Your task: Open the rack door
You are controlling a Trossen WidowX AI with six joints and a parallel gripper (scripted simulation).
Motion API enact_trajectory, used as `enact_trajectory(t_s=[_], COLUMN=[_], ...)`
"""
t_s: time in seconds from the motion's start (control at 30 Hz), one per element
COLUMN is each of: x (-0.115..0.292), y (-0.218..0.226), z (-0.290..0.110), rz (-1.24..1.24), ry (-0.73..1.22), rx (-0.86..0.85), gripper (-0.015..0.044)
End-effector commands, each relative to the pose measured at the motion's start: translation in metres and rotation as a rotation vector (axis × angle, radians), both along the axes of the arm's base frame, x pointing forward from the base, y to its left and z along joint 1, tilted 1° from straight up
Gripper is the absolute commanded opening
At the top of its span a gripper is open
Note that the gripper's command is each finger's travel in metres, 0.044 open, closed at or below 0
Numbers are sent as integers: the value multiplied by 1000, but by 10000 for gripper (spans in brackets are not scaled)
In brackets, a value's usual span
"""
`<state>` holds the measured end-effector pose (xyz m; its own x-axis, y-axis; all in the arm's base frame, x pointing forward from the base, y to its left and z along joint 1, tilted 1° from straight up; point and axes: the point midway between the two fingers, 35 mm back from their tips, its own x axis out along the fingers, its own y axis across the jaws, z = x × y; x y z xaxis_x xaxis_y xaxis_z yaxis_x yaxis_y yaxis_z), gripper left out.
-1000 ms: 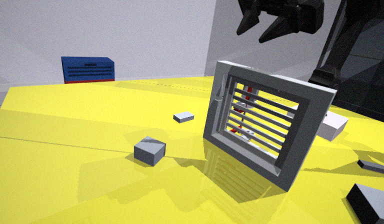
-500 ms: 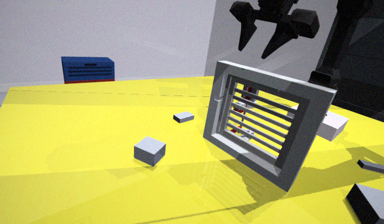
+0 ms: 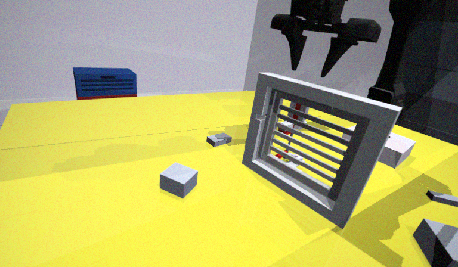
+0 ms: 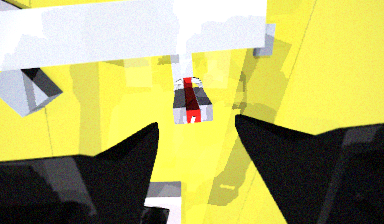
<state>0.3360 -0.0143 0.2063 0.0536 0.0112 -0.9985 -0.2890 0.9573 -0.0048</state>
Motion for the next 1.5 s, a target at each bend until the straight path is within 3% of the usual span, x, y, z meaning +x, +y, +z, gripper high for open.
enact_trajectory(t_s=[0.0, 1.47], x=[-2, 1], y=[0, 2], z=[2, -68], rz=[10, 10], ry=[15, 15], rx=[5, 5], gripper=[290, 290])
